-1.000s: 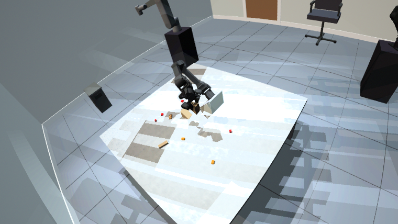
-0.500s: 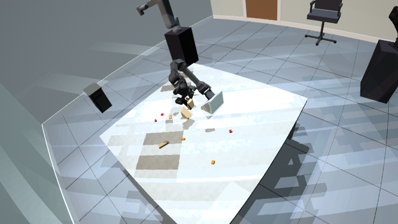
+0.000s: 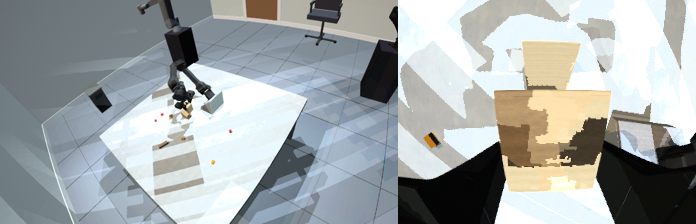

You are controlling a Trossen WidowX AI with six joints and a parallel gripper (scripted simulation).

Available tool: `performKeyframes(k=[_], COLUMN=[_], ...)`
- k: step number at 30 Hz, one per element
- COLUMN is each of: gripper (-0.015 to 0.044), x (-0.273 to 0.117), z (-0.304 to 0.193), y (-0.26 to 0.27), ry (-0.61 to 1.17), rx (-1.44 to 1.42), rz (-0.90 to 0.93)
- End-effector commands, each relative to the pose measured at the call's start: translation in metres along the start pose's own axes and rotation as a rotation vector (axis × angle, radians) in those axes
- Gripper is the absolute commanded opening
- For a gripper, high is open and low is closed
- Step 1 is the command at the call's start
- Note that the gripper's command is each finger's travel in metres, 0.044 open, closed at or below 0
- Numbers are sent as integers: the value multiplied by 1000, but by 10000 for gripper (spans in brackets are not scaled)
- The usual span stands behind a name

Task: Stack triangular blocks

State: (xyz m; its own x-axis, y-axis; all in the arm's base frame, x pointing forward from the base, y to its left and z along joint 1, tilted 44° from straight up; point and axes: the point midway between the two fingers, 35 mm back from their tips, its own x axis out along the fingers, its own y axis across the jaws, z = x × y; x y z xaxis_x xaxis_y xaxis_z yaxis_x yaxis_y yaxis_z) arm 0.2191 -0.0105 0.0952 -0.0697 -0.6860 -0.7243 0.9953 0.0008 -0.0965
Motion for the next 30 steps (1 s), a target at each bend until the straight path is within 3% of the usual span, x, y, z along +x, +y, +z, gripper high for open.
performKeyframes(k=[1,15,30], gripper=[0,0,0], x=[17,50,50], z=[9,20,20], y=[-2,-3,-4], ry=[-7,-11,-11], rx=[1,2,2], rz=[7,6,15])
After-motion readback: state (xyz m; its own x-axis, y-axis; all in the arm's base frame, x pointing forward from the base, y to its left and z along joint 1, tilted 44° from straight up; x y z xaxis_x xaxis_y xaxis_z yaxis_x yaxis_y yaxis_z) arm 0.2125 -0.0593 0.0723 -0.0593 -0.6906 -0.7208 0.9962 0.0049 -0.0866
